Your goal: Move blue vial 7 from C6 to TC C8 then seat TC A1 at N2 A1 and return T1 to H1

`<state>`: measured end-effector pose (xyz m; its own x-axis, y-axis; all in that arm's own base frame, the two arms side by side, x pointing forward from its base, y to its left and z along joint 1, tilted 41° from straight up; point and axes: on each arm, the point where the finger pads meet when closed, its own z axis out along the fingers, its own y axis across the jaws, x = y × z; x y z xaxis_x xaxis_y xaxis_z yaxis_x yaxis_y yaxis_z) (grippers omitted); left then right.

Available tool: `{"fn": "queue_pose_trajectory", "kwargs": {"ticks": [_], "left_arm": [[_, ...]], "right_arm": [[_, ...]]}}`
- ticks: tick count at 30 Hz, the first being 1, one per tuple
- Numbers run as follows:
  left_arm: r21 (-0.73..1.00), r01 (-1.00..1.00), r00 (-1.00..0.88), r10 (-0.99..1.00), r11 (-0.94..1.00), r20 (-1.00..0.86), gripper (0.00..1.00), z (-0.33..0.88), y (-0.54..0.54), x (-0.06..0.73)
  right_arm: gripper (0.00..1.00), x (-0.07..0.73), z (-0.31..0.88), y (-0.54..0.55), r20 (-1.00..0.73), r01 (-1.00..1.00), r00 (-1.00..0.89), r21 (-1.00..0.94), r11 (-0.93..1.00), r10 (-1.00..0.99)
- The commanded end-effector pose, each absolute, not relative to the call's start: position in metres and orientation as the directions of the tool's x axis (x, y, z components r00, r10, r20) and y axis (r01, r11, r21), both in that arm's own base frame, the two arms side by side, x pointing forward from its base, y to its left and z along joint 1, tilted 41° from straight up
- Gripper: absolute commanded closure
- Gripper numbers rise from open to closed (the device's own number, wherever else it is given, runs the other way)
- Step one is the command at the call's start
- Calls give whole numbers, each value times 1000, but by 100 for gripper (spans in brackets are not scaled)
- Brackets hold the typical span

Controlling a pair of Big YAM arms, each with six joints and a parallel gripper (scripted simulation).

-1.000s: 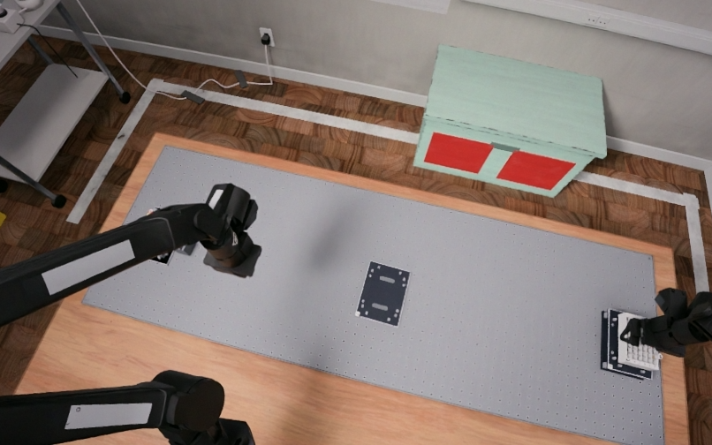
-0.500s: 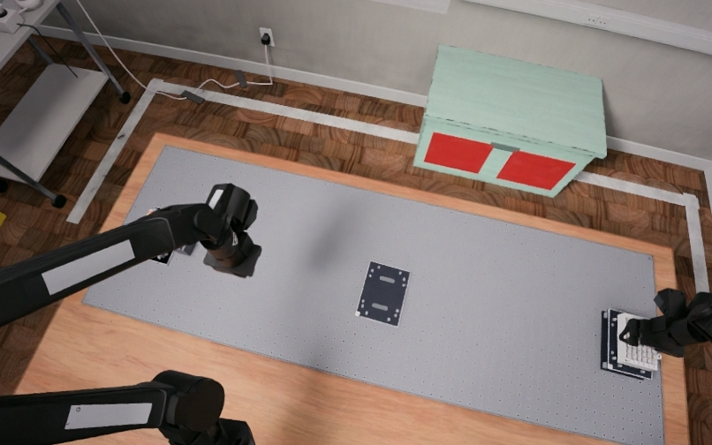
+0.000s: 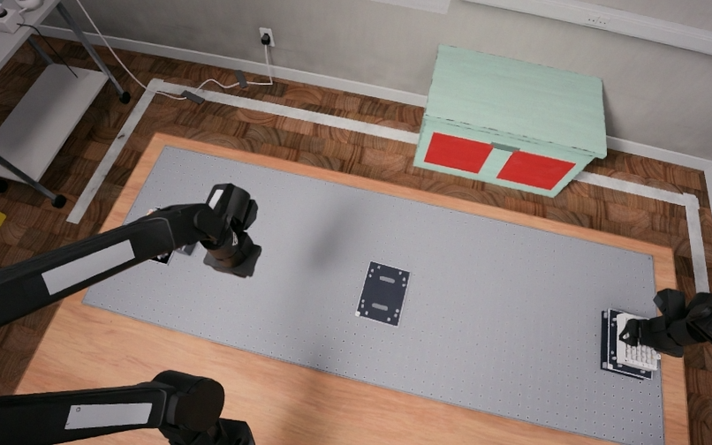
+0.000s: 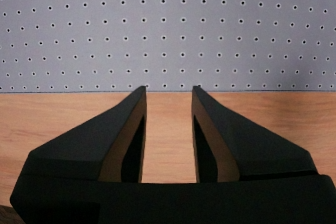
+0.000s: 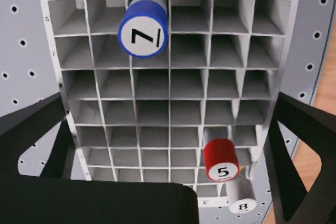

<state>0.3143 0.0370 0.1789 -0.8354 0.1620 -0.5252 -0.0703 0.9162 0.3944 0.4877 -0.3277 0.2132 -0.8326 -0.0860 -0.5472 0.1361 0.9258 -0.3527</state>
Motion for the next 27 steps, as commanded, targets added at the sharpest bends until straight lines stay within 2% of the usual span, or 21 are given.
{"fn": "queue_pose_trajectory", "kwargs": {"ticks": [1,27], "left_arm": [[388,-88,-825,151,917,-545,76,189,37,319],[388,-88,-825,151,917,-545,76,189,37,319]], "right_arm": [[100,499,229,-340,-577,162,-812,-363,917,-85],[100,502,225,-342,-576,161,-813,-363,918,-86]]}}
